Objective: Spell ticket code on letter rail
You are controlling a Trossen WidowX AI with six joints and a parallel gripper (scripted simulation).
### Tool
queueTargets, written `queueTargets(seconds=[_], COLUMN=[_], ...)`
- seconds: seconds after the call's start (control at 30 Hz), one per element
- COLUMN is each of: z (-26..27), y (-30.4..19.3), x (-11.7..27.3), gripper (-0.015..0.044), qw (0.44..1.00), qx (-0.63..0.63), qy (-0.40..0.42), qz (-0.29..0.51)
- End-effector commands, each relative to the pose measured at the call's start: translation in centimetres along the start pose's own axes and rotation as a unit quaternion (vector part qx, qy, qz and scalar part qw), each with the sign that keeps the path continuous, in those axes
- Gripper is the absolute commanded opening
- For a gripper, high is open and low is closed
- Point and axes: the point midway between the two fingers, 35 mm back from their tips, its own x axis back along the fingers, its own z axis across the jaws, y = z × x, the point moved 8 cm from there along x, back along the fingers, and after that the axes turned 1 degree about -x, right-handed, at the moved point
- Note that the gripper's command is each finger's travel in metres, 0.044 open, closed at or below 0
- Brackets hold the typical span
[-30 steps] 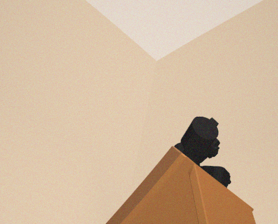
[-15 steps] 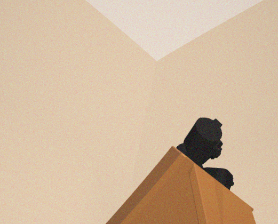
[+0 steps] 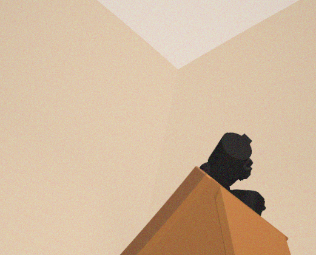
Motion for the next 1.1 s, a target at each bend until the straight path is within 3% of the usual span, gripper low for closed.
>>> queueTargets(seconds=[0.0, 1.07], z=[-0.3, -1.4], y=[-0.1, 0.1], x=[-0.1, -0.3], gripper=[0.0000, 0.0000], qw=[1.000, 1.000], qx=[0.000, 0.000], qy=[0.002, 0.003], qz=[0.003, 0.006])
